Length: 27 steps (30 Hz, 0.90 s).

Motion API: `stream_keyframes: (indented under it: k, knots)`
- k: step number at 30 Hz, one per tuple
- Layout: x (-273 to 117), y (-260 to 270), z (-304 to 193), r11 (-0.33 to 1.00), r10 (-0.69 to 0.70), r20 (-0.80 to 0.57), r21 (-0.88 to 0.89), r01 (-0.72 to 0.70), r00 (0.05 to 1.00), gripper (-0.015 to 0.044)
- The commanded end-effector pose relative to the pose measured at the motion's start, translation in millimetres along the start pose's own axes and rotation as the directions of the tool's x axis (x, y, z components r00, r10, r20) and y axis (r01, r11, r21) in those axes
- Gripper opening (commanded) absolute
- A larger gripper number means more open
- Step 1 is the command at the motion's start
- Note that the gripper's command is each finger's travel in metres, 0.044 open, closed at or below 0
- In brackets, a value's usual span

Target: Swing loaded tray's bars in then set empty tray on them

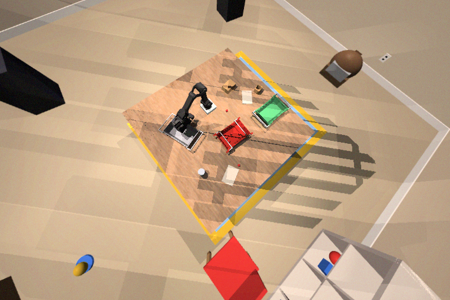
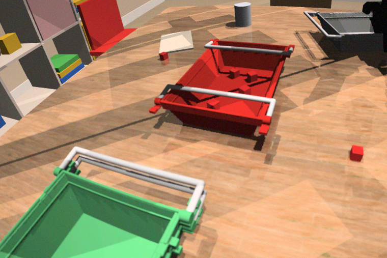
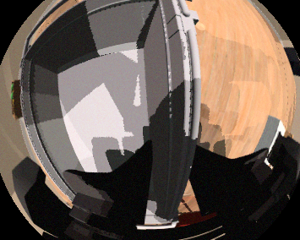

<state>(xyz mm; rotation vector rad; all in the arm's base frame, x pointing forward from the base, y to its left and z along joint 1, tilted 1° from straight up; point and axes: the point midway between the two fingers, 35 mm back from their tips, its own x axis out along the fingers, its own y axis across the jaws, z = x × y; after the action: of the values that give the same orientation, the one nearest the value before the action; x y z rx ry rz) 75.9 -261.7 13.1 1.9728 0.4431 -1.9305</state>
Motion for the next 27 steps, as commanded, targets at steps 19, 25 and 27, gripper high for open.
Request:
stream_keyframes:
  k: [19,25,27]
  knots:
    - [-19,2,0,1.000,-0.004,-0.003,0.005,0.004,1.000,0.0000]
    - [-53,2,0,1.000,-0.004,-0.003,0.005,0.004,1.000,0.0000]
    - [-65,2,0,1.000,-0.004,-0.003,0.005,0.004,1.000,0.0000]
